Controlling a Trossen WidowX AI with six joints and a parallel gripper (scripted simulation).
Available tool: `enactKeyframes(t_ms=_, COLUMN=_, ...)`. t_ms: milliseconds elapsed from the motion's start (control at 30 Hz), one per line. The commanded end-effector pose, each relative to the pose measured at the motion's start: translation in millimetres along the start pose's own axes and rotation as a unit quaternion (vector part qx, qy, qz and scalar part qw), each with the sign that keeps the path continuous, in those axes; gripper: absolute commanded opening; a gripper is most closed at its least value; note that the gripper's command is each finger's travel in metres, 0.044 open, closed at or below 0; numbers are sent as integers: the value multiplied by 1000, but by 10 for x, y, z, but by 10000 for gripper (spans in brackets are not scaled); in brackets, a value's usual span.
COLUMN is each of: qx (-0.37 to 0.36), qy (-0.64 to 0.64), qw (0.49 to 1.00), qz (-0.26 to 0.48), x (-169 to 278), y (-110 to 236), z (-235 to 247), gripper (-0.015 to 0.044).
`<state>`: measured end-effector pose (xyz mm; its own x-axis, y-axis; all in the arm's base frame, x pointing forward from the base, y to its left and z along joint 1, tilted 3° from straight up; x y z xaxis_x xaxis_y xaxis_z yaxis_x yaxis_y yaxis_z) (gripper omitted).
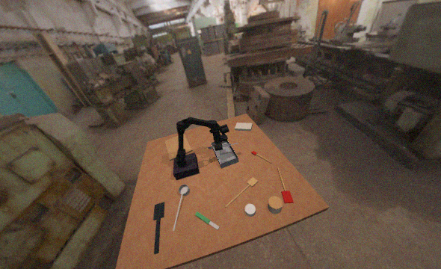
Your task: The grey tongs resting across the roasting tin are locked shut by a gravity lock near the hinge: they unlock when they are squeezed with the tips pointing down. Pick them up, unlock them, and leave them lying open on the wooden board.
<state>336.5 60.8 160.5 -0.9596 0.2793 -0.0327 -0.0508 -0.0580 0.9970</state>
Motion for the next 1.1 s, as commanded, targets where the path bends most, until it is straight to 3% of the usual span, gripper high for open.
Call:
enactKeyframes(t_ms=0, qx=3, qy=-4, qw=1000, qz=-7, x=0, y=16, z=7, gripper=-150)
enactKeyframes(t_ms=467, qx=0, qy=-34, qw=999, qz=0, x=280, y=9, z=571, gripper=-150)
enactKeyframes(t_ms=1067, qx=-3, qy=-92, qw=996, qz=2, x=983, y=32, z=1406, gripper=-150)
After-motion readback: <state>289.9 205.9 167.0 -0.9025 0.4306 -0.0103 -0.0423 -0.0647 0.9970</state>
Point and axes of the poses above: the point midway between the two fingers, 35 mm back from their tips, its own y axis back along the fingers, its own z axis across the jaws, x = y × z, the point moved 8 cm from there along y, back along the fingers, and after that the axes turned 12 degrees about -y, right-handed, at the moved point
